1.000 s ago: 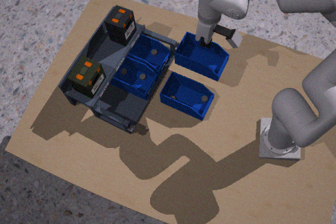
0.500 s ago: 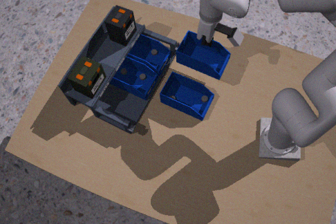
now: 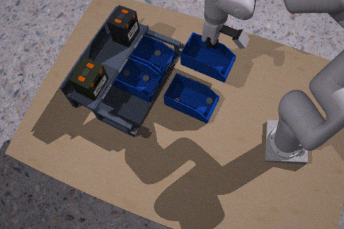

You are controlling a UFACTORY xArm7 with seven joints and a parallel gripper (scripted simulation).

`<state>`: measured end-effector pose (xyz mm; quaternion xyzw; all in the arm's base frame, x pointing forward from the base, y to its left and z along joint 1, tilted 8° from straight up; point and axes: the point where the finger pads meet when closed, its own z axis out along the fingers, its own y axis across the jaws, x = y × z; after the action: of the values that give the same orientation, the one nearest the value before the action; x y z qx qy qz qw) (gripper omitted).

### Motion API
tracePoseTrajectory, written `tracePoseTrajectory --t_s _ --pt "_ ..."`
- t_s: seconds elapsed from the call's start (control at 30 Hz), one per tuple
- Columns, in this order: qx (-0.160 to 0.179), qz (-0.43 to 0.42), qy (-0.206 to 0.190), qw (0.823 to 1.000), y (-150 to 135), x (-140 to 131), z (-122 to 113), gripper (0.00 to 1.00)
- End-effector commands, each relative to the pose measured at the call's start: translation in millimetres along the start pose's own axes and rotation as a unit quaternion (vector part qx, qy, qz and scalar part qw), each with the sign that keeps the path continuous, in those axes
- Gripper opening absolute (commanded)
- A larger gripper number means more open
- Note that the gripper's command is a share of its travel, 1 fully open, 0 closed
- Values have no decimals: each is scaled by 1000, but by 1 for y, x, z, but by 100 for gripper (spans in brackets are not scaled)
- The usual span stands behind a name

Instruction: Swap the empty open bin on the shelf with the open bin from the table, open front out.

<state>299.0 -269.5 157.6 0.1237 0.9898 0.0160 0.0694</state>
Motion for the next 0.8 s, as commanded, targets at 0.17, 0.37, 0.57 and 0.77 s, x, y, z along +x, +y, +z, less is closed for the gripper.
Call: tracePoseTrajectory --t_s 0.17,0.37,0.57,0.77 --pt "1 0 -2 1000 -1 -1 24 0" --pt "1 0 -2 1000 -1 -1 46 0" --pt "1 0 -2 1000 -1 -1 56 0" --pt "1 0 -2 1000 -1 -1 65 0"
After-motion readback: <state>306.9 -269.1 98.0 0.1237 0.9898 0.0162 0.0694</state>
